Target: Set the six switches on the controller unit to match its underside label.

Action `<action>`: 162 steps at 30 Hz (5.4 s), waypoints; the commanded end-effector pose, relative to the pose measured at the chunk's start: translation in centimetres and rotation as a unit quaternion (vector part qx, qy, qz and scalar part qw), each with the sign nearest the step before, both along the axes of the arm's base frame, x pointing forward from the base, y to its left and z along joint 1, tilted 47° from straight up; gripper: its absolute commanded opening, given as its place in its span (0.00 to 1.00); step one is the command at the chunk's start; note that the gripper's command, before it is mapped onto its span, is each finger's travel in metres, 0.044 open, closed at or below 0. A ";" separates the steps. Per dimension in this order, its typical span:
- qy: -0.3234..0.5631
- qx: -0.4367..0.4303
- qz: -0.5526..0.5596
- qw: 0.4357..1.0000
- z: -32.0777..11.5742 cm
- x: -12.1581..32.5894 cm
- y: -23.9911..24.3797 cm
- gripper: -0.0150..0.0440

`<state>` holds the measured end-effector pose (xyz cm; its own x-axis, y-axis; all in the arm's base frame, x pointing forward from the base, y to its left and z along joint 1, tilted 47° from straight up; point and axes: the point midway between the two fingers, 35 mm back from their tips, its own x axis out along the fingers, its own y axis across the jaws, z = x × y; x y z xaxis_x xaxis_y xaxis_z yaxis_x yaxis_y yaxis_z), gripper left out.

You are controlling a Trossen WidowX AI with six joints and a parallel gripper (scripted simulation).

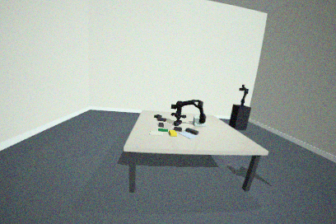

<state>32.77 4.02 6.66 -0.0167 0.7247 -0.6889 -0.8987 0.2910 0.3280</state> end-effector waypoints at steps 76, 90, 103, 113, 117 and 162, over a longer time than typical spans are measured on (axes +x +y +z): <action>0.065 0.047 0.066 0.995 -3.4 4.2 -4.2 0.25; 0.065 0.047 0.066 0.995 -5.3 4.2 -2.2 0.25; 0.065 0.048 0.066 0.995 -6.4 4.1 -1.0 0.25; 0.065 0.048 0.066 0.995 -6.3 3.7 -0.9 0.25; 0.065 0.048 0.066 0.995 -6.2 3.6 -0.8 0.25; -0.003 0.002 0.005 1.000 -2.1 2.9 -4.5 0.34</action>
<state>35.54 -0.08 4.26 -0.0207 0.7283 -0.6850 -0.9020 0.2819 0.3270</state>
